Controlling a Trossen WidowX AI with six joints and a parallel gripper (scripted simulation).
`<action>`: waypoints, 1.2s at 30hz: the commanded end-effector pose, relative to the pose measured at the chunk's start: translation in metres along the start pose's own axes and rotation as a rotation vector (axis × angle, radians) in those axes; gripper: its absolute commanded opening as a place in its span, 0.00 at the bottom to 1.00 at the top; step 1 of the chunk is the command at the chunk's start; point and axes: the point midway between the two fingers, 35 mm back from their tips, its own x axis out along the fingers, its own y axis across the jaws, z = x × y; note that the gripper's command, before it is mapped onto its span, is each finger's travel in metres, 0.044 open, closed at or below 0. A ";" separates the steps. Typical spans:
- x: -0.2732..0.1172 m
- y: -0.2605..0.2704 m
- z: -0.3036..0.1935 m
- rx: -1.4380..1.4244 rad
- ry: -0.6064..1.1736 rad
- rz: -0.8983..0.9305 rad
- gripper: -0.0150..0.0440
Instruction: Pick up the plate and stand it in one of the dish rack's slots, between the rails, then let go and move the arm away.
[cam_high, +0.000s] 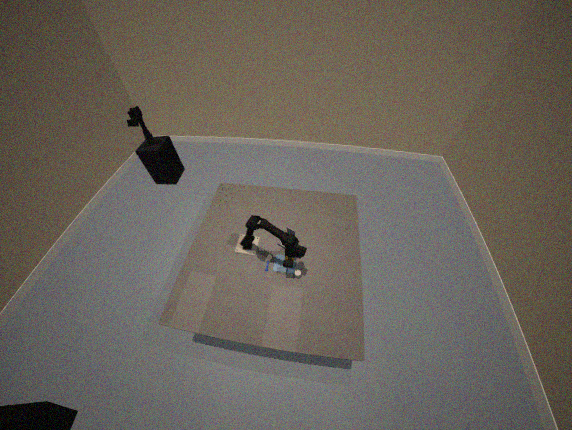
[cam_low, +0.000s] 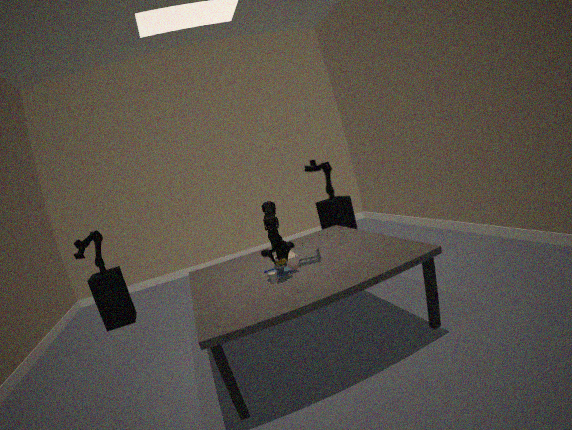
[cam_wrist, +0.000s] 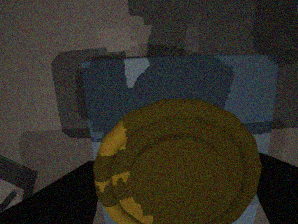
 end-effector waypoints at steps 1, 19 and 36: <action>-0.017 -0.001 0.002 0.001 -0.014 -0.007 0.25; -0.080 -0.001 0.006 0.002 -0.028 -0.011 0.25; -0.115 0.043 -0.022 0.153 -0.025 -0.002 0.25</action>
